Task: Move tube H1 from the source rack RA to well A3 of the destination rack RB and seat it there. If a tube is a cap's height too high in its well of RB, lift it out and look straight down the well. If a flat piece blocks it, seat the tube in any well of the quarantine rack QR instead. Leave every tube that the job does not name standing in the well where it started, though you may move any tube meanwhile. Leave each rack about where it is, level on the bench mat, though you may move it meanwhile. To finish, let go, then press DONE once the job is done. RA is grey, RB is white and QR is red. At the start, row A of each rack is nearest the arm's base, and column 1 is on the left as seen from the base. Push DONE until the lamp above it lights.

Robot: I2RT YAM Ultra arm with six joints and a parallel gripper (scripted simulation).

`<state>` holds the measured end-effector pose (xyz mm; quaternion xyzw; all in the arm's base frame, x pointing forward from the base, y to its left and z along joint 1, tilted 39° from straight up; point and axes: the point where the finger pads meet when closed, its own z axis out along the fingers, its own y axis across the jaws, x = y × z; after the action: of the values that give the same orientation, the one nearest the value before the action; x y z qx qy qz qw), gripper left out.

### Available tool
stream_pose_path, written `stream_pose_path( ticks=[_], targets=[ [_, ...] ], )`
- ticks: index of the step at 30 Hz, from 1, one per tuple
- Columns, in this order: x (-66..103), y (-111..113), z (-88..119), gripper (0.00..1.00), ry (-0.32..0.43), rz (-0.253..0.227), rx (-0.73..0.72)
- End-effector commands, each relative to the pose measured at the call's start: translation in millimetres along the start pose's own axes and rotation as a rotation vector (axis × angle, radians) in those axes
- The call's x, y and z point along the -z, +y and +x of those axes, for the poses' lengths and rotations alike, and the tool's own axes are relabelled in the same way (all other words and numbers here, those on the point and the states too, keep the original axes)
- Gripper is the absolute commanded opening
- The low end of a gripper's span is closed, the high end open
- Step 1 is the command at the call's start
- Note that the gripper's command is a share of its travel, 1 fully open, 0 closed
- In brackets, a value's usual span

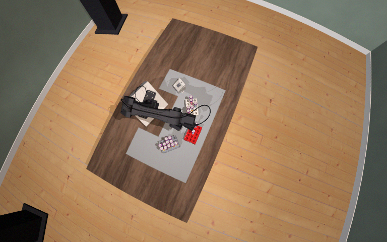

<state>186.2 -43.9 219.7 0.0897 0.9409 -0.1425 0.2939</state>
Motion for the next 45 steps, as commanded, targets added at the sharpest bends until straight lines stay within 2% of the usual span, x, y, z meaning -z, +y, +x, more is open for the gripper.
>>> stream_pose_path(
  ticks=[1,3,5,7,8,10,12,22,25,39,43,45],
  targets=[
    [16.1,-19.8,-4.9,0.30,-0.079,-0.048,0.052],
    [6.6,-27.6,8.4,0.30,-0.045,-0.048,0.062],
    [5.9,-37.2,12.7,0.30,-0.046,-0.045,0.063],
    [5.9,-37.2,12.7,0.30,-0.046,-0.045,0.063],
    [16.8,-45.0,3.5,0.30,-0.086,-0.030,0.064],
    [16.2,-54.0,6.8,0.30,-0.085,-0.024,0.069],
    [8.2,-60.7,16.6,0.30,-0.029,-0.051,0.064],
    [3.9,-105.6,30.8,0.30,-0.032,-0.049,0.063],
    [3.6,-109.9,31.9,0.30,-0.032,-0.049,0.063],
    [-0.6,-177.8,57.1,0.30,-0.034,-0.046,0.062],
    [-0.1,-178.2,57.3,0.30,-0.034,-0.046,0.062],
    [6.7,-174.8,53.4,0.30,-0.040,-0.016,0.082]
  ],
)
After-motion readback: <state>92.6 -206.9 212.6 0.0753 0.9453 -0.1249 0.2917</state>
